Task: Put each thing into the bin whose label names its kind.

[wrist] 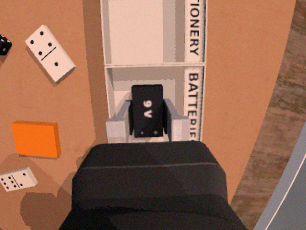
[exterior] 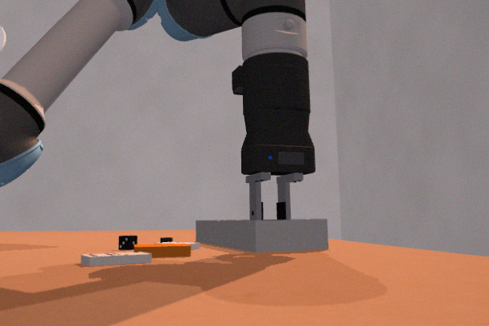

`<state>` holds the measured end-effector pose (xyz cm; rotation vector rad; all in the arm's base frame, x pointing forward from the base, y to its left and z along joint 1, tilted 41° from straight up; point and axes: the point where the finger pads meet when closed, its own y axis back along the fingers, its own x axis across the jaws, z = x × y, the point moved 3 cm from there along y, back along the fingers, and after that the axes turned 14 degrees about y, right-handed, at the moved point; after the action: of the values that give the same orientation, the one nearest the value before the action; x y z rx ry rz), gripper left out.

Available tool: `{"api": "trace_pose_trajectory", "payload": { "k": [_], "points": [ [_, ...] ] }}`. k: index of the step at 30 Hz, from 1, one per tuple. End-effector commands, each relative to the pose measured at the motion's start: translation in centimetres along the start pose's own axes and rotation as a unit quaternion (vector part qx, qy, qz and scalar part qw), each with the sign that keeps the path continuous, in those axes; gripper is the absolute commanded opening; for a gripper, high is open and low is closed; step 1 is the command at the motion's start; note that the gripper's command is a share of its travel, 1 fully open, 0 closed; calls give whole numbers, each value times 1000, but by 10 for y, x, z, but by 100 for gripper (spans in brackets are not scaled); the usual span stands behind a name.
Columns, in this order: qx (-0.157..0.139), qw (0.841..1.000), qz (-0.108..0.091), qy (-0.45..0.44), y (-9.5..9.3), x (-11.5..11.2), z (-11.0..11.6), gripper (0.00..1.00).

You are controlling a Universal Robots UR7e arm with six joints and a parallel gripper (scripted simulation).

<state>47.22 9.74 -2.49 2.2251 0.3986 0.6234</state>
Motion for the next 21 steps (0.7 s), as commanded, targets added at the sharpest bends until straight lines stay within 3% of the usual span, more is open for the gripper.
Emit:
{"api": "trace_pose_trajectory", "payload": {
  "k": [1, 21],
  "points": [
    [-1, 1000, 0, 0, 0, 0, 0, 68],
    [-1, 1000, 0, 0, 6, 0, 0, 68]
  ]
}}
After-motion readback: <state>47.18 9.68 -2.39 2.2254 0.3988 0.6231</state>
